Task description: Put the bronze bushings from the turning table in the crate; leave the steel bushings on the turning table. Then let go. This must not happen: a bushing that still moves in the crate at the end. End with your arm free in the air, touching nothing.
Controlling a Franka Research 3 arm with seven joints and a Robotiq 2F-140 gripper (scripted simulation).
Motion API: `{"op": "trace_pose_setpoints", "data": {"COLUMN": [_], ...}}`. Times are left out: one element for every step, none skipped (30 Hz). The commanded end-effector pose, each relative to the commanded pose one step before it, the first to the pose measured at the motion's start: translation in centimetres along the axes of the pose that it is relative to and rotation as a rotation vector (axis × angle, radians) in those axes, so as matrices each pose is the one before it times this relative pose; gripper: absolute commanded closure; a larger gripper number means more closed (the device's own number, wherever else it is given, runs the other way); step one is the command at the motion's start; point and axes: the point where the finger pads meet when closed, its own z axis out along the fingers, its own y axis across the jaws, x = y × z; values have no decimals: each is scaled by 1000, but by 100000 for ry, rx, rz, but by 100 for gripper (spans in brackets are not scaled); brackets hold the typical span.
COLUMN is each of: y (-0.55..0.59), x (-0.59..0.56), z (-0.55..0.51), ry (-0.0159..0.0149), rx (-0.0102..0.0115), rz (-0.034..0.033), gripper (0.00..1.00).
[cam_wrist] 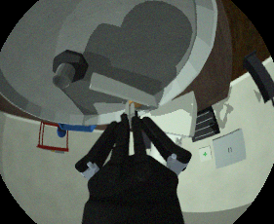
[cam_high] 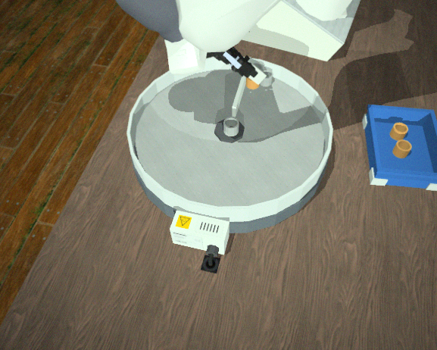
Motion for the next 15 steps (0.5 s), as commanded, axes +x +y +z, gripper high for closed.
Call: {"op": "trace_pose_setpoints", "data": {"y": [104, 0, 0, 0, 1, 2, 3, 4, 5, 5, 6, 7, 0, 0, 7], "x": [158, 0, -2, -16, -39, -69, -104, -141, -178, -213, -245, -271, 0, 0, -292], "z": [-6, 0, -3, -19, -47, -83, -124, -168, -212, -255, -292, -323, 0, 0, -348], "ry": [334, 0, 0, 0, 0, 0, 0, 0, 0, 0, 0, 0, 0, 0, 0], "rx": [-84, 0, 0, 0, 0, 0, 0, 0, 0, 0, 0, 0, 0, 0, 0], "rz": [-401, 0, 0, 0, 0, 0, 0, 0, 0, 0, 0, 0, 0, 0, 0], "gripper": [100, 100, 100, 100, 100, 100, 100, 100, 100, 100, 100, 100, 100, 100, 100]}}
